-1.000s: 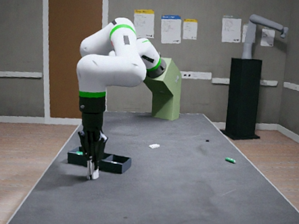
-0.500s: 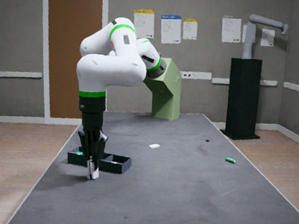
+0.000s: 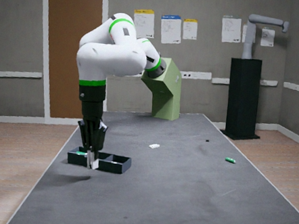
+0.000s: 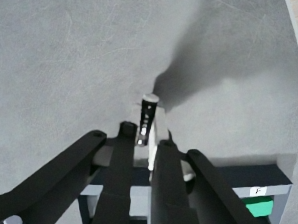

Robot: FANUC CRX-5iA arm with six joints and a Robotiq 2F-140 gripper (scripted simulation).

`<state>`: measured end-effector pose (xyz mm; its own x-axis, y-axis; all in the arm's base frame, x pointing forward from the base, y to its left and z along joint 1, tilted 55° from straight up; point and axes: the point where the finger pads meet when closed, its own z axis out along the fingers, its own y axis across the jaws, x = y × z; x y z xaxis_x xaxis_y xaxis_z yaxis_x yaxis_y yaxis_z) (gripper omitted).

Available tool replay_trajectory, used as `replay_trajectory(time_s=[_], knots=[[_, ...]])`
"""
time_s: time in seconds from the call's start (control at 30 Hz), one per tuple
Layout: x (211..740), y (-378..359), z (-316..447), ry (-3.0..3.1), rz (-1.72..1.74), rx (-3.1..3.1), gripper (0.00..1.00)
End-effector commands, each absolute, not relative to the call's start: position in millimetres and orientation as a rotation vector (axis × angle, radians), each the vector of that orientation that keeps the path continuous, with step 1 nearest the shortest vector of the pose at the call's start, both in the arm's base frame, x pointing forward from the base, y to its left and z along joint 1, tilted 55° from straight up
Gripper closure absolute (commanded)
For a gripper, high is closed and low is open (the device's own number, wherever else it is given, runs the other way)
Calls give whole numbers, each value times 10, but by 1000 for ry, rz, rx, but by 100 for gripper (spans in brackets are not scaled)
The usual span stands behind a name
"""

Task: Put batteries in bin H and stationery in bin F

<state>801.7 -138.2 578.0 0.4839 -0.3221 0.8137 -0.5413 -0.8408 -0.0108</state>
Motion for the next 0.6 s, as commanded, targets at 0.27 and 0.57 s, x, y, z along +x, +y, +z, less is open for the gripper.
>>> replay_trajectory(time_s=[0.27, 0.57], knots=[[7873, -1289, 5903, -738, 1284, 2484, 85], [7873, -1289, 5903, -738, 1284, 2484, 85]])
